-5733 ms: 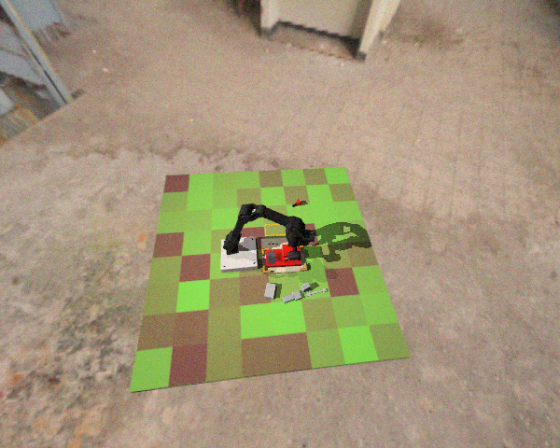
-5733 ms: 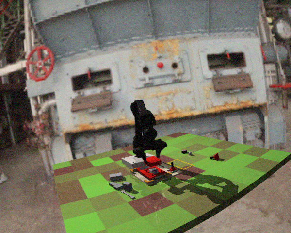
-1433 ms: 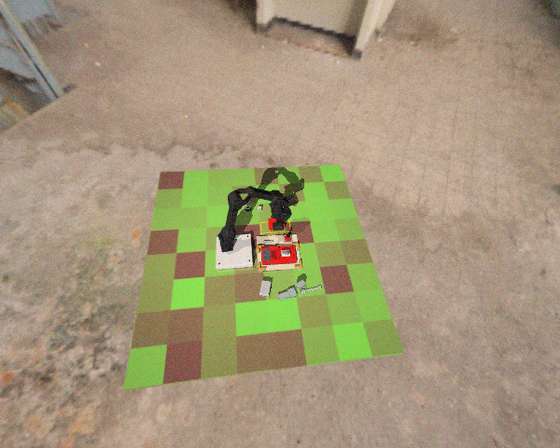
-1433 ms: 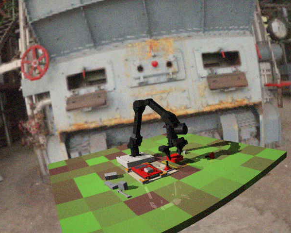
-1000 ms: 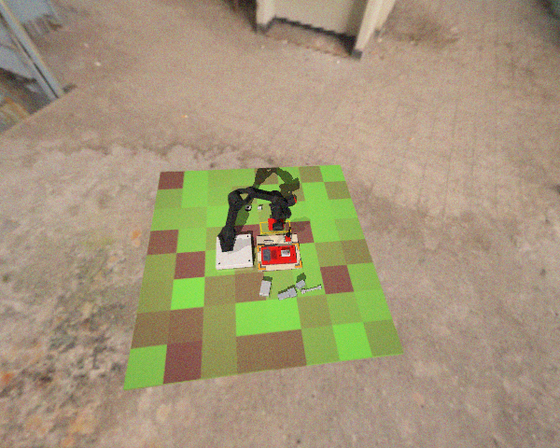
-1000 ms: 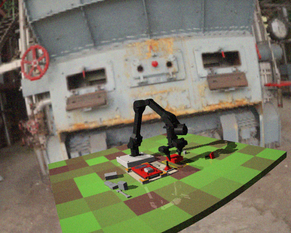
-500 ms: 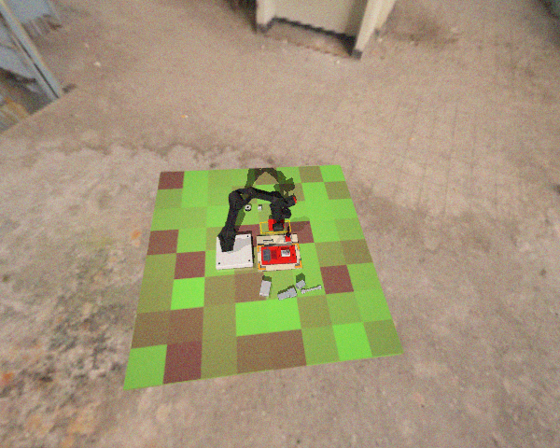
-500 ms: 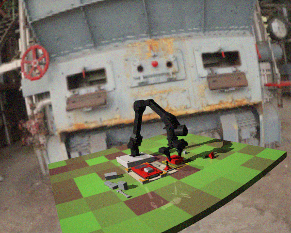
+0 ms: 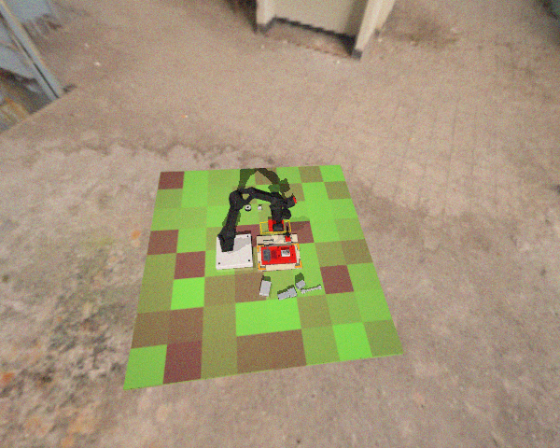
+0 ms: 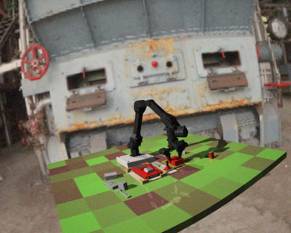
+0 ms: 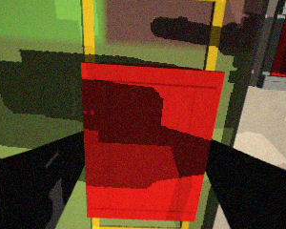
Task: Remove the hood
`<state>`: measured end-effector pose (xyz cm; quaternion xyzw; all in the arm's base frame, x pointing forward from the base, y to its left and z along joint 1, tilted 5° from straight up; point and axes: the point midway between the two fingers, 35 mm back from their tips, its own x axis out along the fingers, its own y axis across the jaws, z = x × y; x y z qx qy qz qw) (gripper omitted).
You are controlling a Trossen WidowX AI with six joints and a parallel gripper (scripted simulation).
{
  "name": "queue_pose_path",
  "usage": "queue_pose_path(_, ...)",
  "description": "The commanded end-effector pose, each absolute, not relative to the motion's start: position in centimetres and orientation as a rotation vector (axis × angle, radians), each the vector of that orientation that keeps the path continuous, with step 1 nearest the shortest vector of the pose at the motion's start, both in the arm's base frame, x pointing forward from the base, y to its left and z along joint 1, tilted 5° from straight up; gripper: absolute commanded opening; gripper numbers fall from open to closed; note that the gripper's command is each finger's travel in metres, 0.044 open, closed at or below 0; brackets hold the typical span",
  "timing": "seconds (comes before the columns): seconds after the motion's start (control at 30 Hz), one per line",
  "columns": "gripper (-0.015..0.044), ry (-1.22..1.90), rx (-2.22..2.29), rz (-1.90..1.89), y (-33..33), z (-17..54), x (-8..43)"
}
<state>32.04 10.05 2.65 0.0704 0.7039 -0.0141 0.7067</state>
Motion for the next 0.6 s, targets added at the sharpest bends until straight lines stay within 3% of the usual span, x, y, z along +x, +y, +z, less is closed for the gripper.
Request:
queue_pose_path(0.0, 0.0, 1.576, 0.16, -0.036, 10.04, 2.14, 31.8)
queue_pose_path(0.4, 0.0, 1.576, 0.16, -0.036, 10.06, 1.87, 31.79)
queue_pose_path(0.57, 0.0131, 1.568, 0.156, -0.033, 10.05, 2.12, 31.95)
